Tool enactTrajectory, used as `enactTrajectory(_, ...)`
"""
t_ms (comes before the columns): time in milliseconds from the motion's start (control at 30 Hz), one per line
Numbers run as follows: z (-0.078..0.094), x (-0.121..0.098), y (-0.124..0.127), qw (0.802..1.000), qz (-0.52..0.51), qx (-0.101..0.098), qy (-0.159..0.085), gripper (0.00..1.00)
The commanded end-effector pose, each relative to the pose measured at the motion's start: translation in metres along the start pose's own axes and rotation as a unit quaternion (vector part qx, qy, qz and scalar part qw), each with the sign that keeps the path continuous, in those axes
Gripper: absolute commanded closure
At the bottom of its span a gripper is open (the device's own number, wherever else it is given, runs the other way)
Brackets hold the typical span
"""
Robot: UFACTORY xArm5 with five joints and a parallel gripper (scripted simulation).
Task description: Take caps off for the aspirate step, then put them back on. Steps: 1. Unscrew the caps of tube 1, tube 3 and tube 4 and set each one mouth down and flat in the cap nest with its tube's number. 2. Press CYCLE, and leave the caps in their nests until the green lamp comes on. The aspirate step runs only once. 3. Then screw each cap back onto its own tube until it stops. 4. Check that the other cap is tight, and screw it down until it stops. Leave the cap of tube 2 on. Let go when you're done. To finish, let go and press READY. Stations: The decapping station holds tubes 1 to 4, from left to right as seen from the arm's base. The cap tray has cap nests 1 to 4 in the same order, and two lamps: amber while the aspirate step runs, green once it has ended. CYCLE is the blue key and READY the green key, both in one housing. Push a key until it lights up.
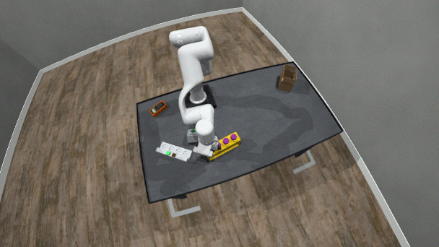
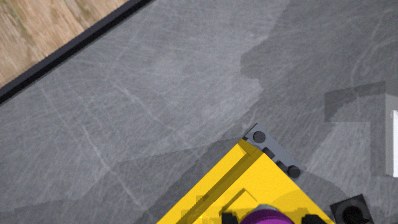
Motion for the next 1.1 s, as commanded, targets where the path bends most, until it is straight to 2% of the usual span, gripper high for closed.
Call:
enactTrajectory(0, -0.0012, 0.0009, 0.0000, 1.000, -0.001, 0.002, 0.001, 1.00)
enactTrajectory(333, -0.0012, 0.0009, 0.0000, 1.000, -0.001, 0.002, 0.001, 1.00)
enactTrajectory(533, -0.0009, 0.0009, 0.0000, 0.989, 0.148, 0.002, 0.001, 1.00)
enactTrajectory(667, -0.0008, 0.0009, 0.0000, 0.969, 0.246, 0.002, 0.001, 1.00)
enactTrajectory(800, -0.0006, 0.0009, 0.0000, 0.940, 0.342, 0.002, 0.000, 1.00)
enactTrajectory(867, -0.0006, 0.0009, 0.0000, 0.940, 0.342, 0.002, 0.000, 1.00)
enactTrajectory(1067, -0.0003, 0.0009, 0.0000, 0.878, 0.478, 0.002, 0.000, 1.00)
Point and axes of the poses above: the point where the finger pads meet when closed, its own z axis out along the fingers, its own y axis across the jaws, x = y × z, the point moved 8 cm from there along -z, back along the fingers, and after that the axes turned 13 degrees about -z, right-handed, at the moved point
